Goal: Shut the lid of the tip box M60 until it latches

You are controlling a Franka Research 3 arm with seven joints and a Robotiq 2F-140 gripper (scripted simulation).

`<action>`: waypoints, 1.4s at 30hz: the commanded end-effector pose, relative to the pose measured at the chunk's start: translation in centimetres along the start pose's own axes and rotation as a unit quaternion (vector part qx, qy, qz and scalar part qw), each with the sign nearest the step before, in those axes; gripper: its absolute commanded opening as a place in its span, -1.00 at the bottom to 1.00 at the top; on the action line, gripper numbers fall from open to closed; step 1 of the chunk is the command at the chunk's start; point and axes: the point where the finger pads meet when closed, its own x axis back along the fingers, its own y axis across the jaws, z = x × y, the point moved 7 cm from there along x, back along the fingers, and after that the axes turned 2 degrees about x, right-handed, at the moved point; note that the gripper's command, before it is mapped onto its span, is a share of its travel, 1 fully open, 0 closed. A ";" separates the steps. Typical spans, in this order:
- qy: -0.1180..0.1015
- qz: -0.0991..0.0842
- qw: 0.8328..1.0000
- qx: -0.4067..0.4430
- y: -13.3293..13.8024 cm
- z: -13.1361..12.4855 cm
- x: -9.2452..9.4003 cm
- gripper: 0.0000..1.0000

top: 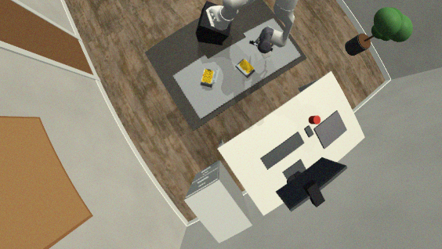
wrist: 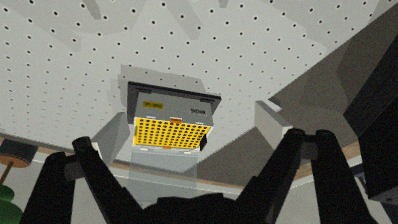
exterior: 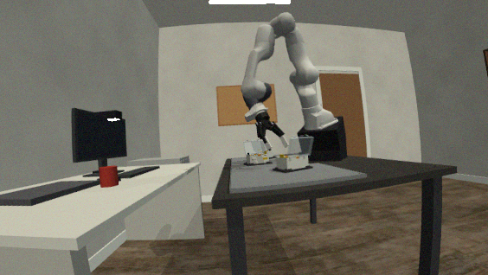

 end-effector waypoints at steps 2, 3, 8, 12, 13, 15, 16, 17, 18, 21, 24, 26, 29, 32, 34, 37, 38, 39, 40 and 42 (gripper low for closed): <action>0.001 0.000 1.000 0.003 -0.1 0.0 0.0 1.00; 0.001 0.000 1.000 0.003 -0.1 0.0 0.0 1.00; 0.001 0.000 1.000 0.003 -0.2 -1.0 1.7 1.00; 0.001 0.000 1.000 0.003 -0.2 -1.7 3.0 1.00; 0.001 0.000 1.000 0.003 -0.2 -2.0 3.4 1.00; 0.001 0.000 1.000 0.003 -0.2 -2.5 4.3 1.00; 0.001 0.000 1.000 0.003 -0.2 -2.7 4.7 1.00; 0.001 0.000 1.000 0.003 -0.2 -3.0 5.2 1.00; 0.001 0.000 1.000 0.003 -0.2 -3.2 5.6 1.00; 0.001 0.000 1.000 0.003 -0.3 -4.0 6.9 1.00; 0.001 0.000 1.000 0.003 -0.3 -4.7 8.2 1.00; 0.001 0.000 1.000 0.003 -0.3 -4.7 8.2 1.00; 0.001 0.000 1.000 0.003 -0.3 -5.5 9.5 1.00; 0.001 0.000 1.000 0.003 -0.3 -6.2 10.8 1.00; 0.001 0.000 1.000 0.003 -0.3 -6.7 11.6 1.00; 0.001 0.000 1.000 0.003 -0.4 -7.5 12.9 1.00; 0.001 0.000 1.000 0.003 -0.4 -7.7 13.4 1.00; 0.001 0.000 1.000 0.003 -0.4 -8.0 13.8 1.00; 0.001 0.000 1.000 0.003 -0.4 -8.2 14.2 1.00; 0.001 0.000 1.000 0.003 -0.4 -8.5 14.7 1.00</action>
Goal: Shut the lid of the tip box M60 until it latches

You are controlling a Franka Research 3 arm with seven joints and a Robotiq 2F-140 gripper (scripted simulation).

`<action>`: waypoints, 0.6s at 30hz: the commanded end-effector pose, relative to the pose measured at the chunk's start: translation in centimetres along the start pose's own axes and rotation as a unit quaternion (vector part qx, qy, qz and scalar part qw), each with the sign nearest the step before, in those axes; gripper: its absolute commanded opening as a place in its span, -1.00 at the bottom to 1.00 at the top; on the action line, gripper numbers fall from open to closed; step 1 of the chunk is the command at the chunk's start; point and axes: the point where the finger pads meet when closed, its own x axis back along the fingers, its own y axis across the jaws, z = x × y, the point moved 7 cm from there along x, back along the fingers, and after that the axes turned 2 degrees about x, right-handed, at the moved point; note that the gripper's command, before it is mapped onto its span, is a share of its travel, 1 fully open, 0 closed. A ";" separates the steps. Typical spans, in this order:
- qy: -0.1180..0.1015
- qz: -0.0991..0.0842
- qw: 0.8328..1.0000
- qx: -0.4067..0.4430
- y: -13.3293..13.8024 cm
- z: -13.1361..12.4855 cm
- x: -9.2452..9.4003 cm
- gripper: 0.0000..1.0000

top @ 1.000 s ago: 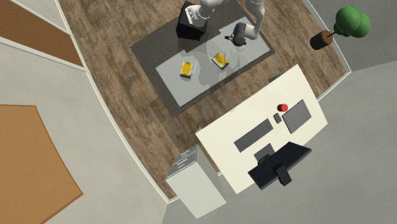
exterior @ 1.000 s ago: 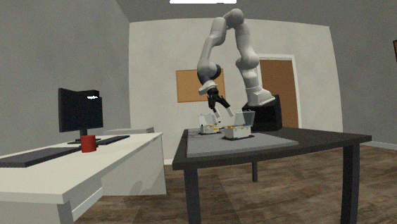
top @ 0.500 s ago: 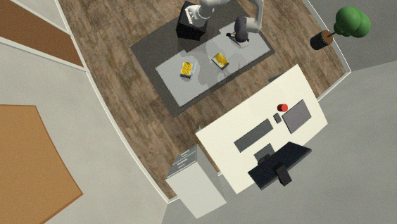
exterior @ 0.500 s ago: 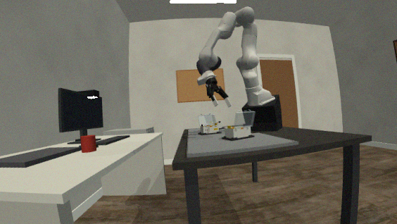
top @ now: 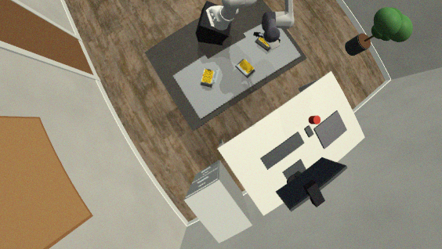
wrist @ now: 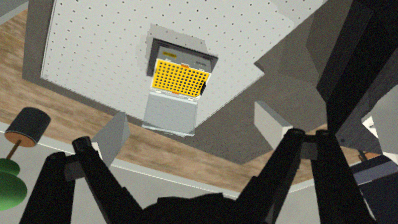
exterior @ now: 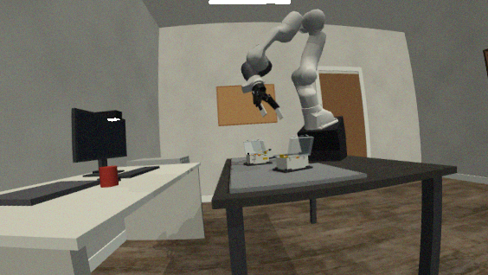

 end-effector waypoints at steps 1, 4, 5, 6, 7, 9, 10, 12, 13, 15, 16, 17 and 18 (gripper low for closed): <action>-0.018 -0.010 0.999 -0.029 0.4 -1.2 0.4 1.00; -0.018 -0.010 0.999 -0.029 0.4 -1.2 0.4 1.00; -0.018 -0.010 0.999 -0.029 0.4 -1.2 0.4 1.00; -0.018 -0.010 0.999 -0.029 0.4 -1.2 0.4 1.00; -0.018 -0.010 0.999 -0.029 0.4 -1.2 0.4 1.00; -0.018 -0.010 0.999 -0.029 0.4 -1.2 0.4 1.00; -0.018 -0.010 0.999 -0.029 0.4 -1.2 0.4 1.00; -0.018 -0.010 0.999 -0.029 0.4 -1.2 0.4 1.00; -0.018 -0.010 0.999 -0.029 0.4 -1.2 0.4 1.00; -0.018 -0.010 0.999 -0.029 0.4 -1.2 0.4 1.00; -0.019 -0.018 1.000 -0.015 0.4 -0.7 0.5 1.00; -0.019 -0.018 1.000 -0.015 0.4 -0.7 0.5 1.00; -0.019 -0.018 1.000 -0.015 0.4 -0.7 0.5 1.00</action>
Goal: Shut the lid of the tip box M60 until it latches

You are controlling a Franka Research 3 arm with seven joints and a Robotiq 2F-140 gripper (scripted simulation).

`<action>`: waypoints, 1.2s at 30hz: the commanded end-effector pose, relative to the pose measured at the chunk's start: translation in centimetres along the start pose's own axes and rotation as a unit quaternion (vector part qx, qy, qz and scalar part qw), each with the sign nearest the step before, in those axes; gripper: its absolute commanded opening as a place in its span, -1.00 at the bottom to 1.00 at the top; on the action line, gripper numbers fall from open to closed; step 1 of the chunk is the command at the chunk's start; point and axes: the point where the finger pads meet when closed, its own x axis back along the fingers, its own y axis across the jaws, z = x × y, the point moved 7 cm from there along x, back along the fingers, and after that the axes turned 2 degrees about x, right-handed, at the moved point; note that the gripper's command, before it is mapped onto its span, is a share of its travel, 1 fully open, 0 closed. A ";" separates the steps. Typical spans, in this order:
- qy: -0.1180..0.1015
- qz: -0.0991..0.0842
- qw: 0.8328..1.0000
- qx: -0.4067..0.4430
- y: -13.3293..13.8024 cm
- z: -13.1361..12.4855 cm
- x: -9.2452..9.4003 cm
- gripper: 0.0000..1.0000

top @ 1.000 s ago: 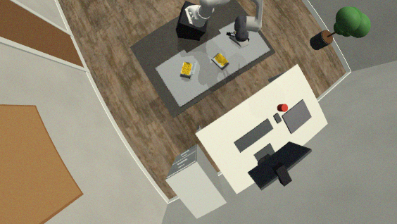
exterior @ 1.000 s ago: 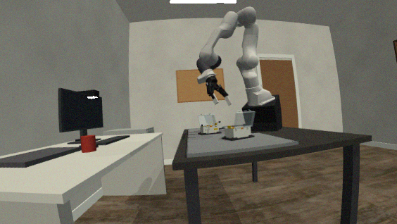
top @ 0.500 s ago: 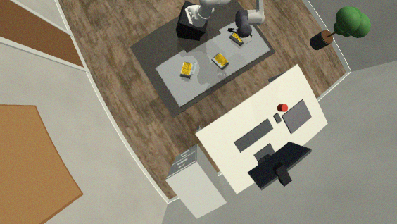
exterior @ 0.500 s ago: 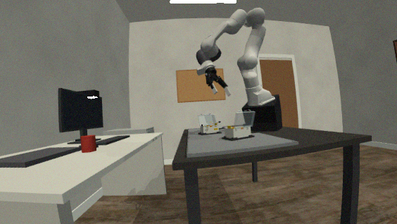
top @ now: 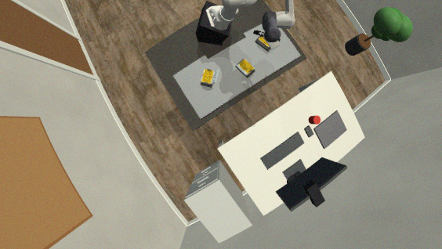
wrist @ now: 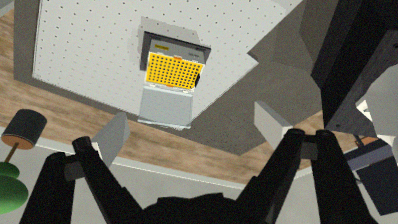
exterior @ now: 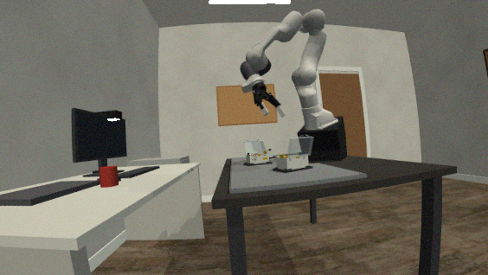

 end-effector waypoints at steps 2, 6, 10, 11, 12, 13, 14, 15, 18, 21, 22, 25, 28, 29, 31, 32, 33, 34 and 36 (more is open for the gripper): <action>-0.002 -0.022 0.999 0.035 -0.1 1.1 0.4 1.00; -0.003 -0.055 0.994 0.092 -0.5 2.9 1.0 1.00; -0.005 -0.088 0.985 0.149 -0.8 4.7 1.5 1.00; -0.005 -0.096 0.982 0.164 -0.9 5.2 1.7 1.00; -0.005 -0.104 0.979 0.178 -1.0 5.6 1.8 1.00; -0.005 -0.112 0.975 0.192 -1.1 6.0 1.9 1.00; -0.006 -0.120 0.971 0.206 -1.1 6.5 2.1 1.00; -0.006 -0.128 0.967 0.220 -1.2 6.9 2.2 1.00; -0.006 -0.136 0.963 0.234 -1.3 7.3 2.3 1.00; -0.007 -0.160 0.948 0.275 -1.5 8.6 2.7 1.00; -0.008 -0.168 0.942 0.289 -1.6 9.0 2.8 1.00; -0.008 -0.191 0.925 0.329 -1.7 10.2 3.2 1.00; -0.009 -0.214 0.904 0.369 -1.9 11.4 3.5 1.00; -0.010 -0.222 0.897 0.382 -1.9 11.8 3.6 1.00; -0.010 -0.236 0.882 0.408 -2.0 12.6 3.8 1.00; -0.010 -0.244 0.874 0.420 -2.1 13.0 3.9 1.00; -0.010 -0.244 0.874 0.420 -2.1 13.0 3.9 1.00; -0.010 -0.244 0.874 0.420 -2.1 13.0 3.9 1.00; -0.011 -0.258 0.857 0.445 -2.2 12.9 3.8 1.00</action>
